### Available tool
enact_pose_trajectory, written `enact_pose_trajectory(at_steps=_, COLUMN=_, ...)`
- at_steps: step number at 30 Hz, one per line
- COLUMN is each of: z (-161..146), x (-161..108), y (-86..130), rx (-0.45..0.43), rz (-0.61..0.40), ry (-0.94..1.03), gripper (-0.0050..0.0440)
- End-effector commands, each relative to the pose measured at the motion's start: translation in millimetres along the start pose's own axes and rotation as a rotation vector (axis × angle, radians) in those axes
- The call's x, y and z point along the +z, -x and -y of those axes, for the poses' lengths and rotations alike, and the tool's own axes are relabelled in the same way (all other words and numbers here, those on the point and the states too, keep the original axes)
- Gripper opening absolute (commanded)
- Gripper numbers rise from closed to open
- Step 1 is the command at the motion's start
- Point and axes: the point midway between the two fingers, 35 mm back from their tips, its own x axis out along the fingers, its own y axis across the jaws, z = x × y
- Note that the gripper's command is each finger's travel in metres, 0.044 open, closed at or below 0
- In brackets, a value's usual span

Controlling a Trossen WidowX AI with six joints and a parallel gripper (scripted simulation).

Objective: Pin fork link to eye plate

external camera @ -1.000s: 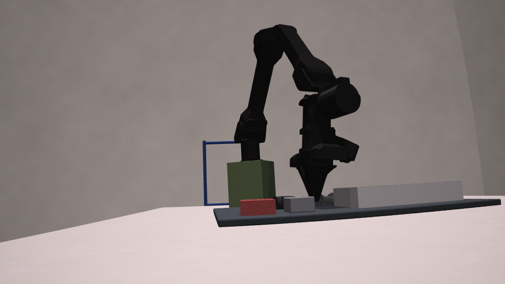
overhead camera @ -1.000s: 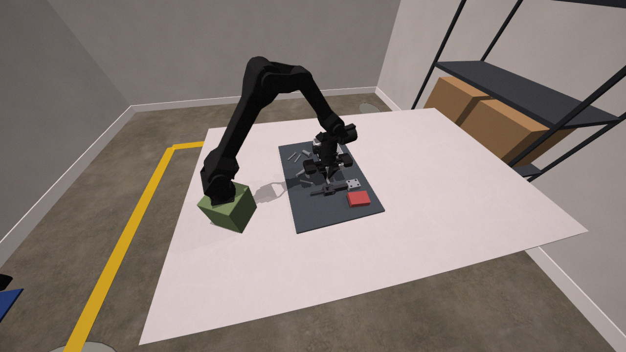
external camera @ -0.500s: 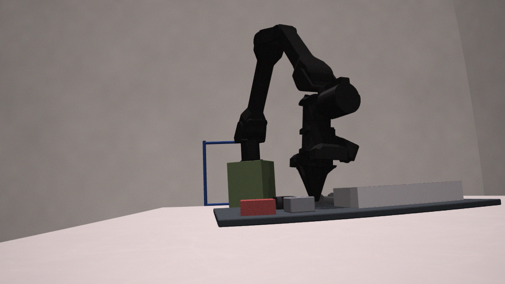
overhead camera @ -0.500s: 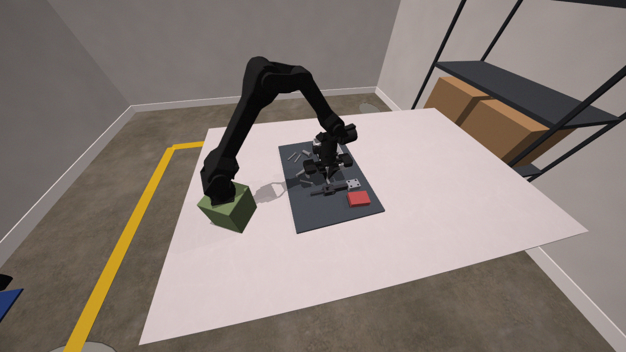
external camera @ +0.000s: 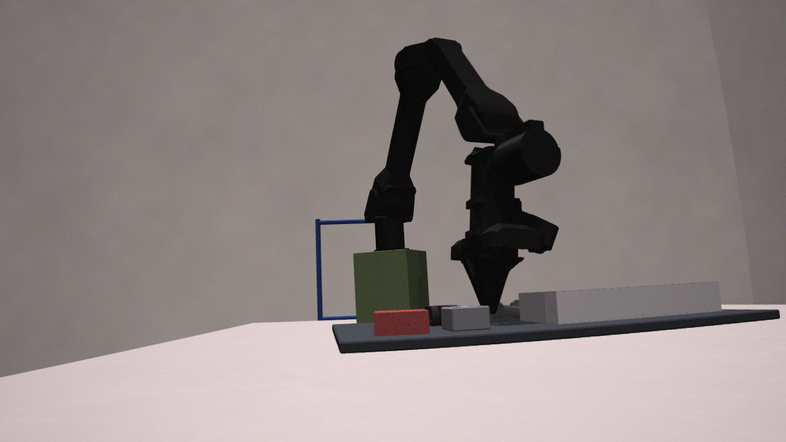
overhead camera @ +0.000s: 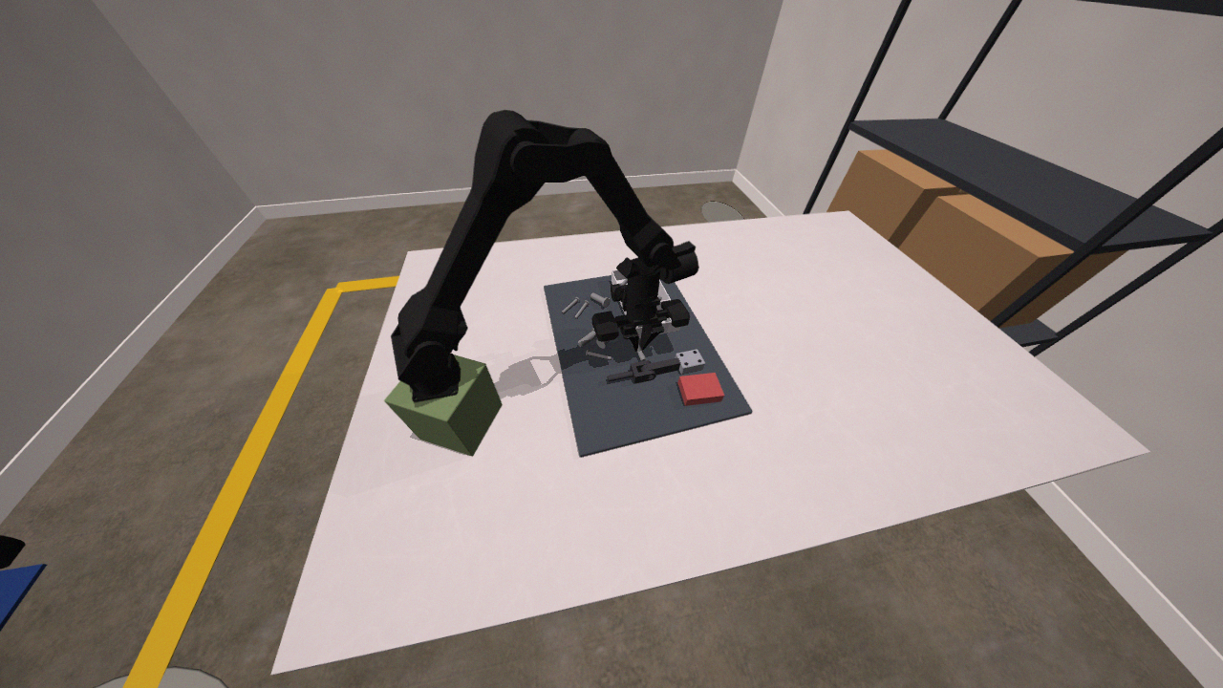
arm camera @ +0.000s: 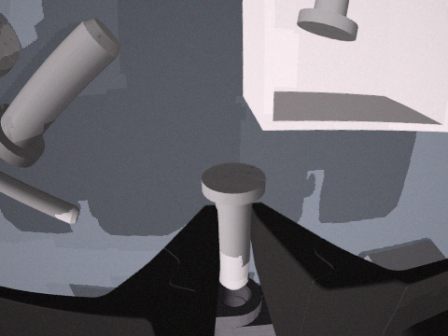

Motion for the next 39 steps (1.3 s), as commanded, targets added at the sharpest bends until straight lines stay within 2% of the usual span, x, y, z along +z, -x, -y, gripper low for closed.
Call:
enact_pose_trajectory(at_steps=1, z=-0.2, x=-2.3, y=-1.1, rx=0.0, rz=-0.006, ry=-0.001, gripper=0.0013)
enact_pose_trajectory(at_steps=39, z=-0.2, x=-20.8, y=-3.4, rx=0.0, rz=-0.006, ry=-0.001, gripper=0.0013)
